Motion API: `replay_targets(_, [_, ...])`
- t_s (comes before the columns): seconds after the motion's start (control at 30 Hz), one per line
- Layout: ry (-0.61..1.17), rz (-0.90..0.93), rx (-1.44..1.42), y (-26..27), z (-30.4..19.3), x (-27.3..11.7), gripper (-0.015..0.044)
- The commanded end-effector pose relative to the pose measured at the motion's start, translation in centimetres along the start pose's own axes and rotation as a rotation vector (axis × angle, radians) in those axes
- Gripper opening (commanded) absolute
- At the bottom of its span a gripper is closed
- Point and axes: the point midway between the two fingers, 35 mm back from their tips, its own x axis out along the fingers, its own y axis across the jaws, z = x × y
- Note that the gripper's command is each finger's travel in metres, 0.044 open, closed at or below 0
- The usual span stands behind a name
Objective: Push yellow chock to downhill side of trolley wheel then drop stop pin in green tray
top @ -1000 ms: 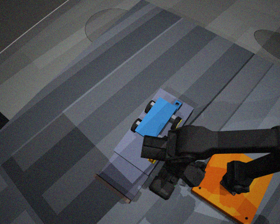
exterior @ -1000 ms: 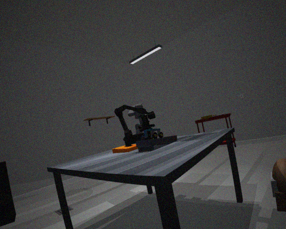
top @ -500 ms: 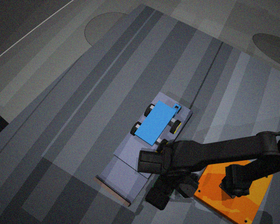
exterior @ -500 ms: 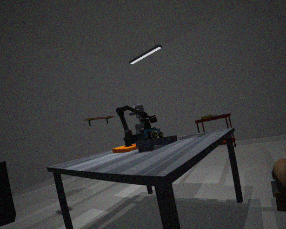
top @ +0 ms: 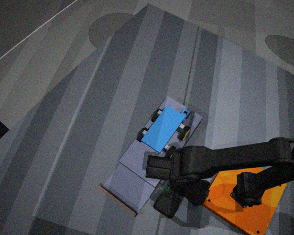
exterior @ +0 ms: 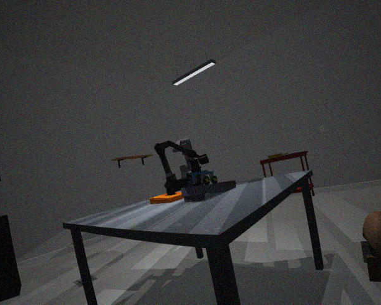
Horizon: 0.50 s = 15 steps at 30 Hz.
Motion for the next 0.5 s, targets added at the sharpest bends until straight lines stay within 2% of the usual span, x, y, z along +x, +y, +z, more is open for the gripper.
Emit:
replay_targets(0.0, [0.000,-0.004,-0.003,0.23,0.01,0.06,0.0190])
replay_targets(0.47, [0.000,-0.003,-0.003,1.17,-0.01,0.29,0.0190])
